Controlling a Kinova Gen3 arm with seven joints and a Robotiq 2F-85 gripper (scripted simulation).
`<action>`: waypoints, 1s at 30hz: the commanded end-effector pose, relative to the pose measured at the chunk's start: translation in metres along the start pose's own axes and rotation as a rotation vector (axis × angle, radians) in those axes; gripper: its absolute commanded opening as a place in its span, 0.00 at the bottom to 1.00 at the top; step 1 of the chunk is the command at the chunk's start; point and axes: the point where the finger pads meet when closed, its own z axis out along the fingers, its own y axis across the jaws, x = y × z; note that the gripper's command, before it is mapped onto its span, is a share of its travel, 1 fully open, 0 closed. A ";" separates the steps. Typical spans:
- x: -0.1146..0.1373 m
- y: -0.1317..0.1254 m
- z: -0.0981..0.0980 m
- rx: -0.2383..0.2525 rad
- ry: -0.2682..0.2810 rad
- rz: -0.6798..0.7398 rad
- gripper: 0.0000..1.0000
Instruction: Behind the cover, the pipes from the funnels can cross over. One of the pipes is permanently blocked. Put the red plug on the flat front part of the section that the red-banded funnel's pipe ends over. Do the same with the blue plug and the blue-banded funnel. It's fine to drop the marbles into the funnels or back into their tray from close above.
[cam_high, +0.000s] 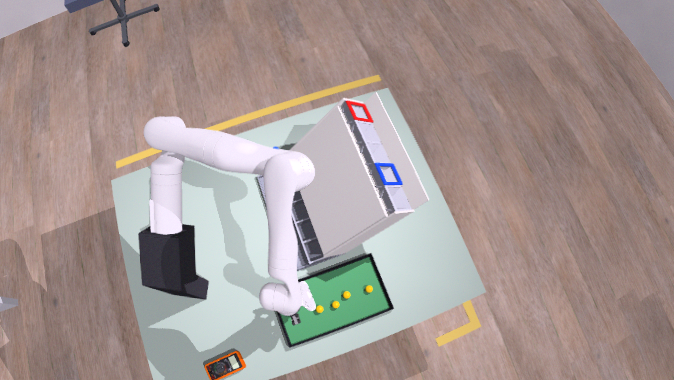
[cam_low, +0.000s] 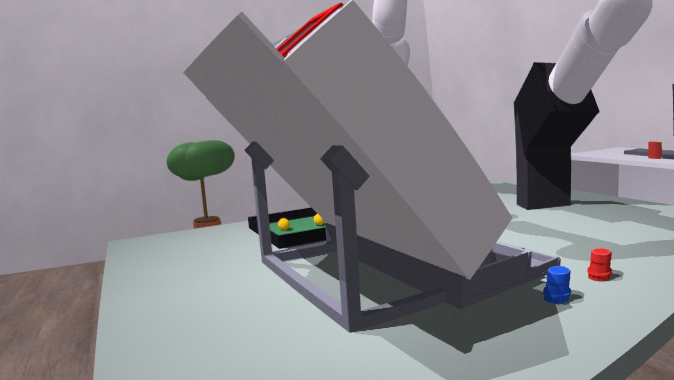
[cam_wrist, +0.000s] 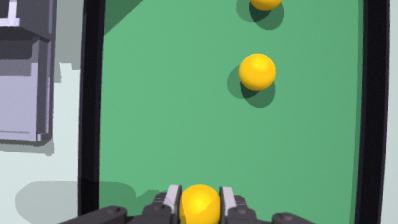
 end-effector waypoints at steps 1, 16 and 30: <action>-0.002 0.000 -0.071 0.001 -0.006 0.000 0.00; 0.078 0.000 -0.117 0.003 -0.007 0.000 0.00; 0.142 -0.064 -0.158 -0.001 -0.003 -0.002 0.00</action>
